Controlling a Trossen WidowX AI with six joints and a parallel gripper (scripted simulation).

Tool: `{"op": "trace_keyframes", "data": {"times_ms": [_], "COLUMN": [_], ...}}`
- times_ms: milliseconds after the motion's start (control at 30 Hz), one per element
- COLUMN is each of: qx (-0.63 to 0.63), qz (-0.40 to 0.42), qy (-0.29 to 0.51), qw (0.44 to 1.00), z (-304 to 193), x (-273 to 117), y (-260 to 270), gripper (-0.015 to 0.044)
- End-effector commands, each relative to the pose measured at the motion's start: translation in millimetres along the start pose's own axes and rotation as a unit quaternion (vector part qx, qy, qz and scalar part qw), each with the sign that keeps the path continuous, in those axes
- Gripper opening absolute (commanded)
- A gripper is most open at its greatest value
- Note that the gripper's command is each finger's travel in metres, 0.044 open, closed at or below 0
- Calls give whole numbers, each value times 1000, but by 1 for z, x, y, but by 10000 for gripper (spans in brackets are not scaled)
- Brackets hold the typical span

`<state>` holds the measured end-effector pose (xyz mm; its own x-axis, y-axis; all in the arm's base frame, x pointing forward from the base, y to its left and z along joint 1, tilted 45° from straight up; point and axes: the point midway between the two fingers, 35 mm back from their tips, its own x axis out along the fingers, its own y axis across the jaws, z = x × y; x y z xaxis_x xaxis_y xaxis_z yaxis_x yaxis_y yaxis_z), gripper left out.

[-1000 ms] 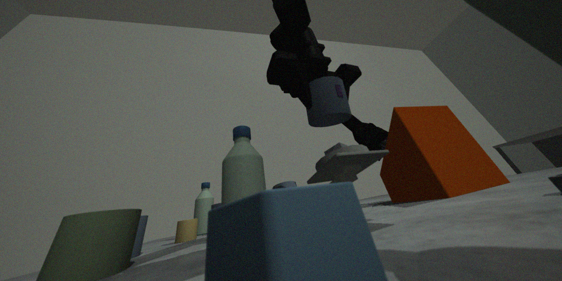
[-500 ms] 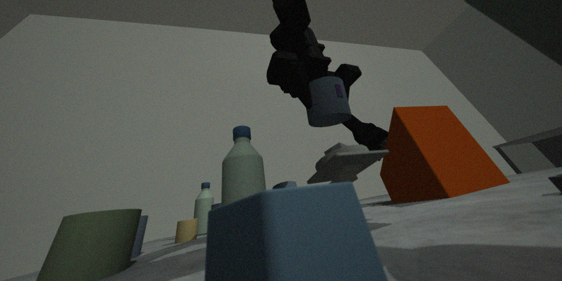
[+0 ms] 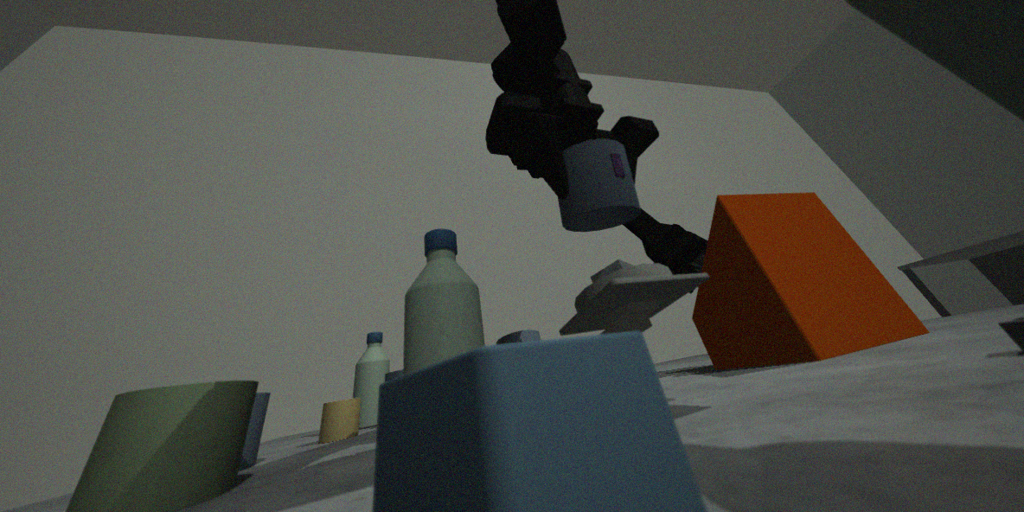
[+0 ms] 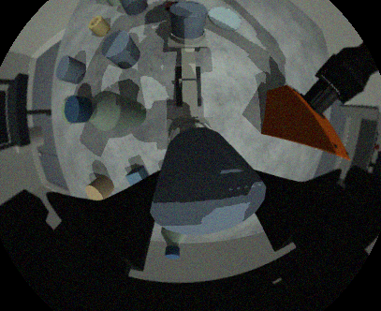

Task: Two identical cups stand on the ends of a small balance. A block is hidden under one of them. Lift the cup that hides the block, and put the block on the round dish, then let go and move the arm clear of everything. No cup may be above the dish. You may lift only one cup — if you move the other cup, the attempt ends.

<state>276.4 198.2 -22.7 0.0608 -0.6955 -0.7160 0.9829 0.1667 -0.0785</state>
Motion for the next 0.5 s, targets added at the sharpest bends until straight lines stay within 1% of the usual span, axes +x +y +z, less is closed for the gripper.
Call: {"op": "trace_keyframes", "data": {"times_ms": [0,367,467], "qx": [0,0,0], "qz": [0,1,1], "qy": [0,0,1], "qw": [1000,1000,1000], "z": [0,-1,-13], "x": [0,1,8], "y": [0,0,-4], "gripper": [0,0,0]}}
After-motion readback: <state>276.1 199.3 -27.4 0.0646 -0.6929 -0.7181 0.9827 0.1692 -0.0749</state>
